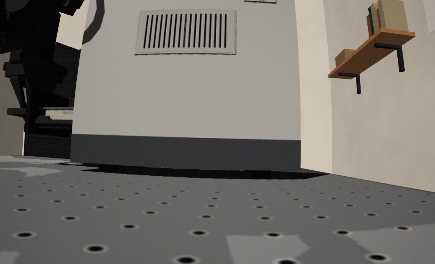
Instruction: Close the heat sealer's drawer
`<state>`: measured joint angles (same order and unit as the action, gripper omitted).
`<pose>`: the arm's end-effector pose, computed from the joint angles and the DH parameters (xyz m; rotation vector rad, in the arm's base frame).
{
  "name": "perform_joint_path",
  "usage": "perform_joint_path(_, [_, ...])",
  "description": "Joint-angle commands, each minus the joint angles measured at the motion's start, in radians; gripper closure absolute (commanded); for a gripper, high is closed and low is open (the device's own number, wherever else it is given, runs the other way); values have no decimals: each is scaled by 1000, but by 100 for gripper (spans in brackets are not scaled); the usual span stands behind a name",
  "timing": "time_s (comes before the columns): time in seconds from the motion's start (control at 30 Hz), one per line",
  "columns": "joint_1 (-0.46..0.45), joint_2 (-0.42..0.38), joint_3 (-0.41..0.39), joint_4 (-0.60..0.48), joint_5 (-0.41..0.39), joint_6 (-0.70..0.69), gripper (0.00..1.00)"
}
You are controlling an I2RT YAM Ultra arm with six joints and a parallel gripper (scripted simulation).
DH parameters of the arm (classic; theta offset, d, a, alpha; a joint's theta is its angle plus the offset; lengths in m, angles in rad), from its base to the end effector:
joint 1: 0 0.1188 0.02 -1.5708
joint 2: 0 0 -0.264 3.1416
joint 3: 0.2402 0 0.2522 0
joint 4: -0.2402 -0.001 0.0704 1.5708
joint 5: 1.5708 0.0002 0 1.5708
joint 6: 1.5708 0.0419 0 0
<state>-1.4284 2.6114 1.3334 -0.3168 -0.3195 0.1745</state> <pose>0.0670 -0.3673 -0.0751 2.1204 2.0455 0.4052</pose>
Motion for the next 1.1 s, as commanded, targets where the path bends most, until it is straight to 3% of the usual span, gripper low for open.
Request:
perform_joint_path(0.0, [2, -10, 37, 3, -9, 13, 100])
perform_joint_path(0.27, [2, -10, 37, 3, -9, 13, 100])
perform_joint_path(0.3, [2, -10, 37, 3, -9, 13, 55])
perform_joint_path(1.07, [2, -10, 37, 3, -8, 12, 55])
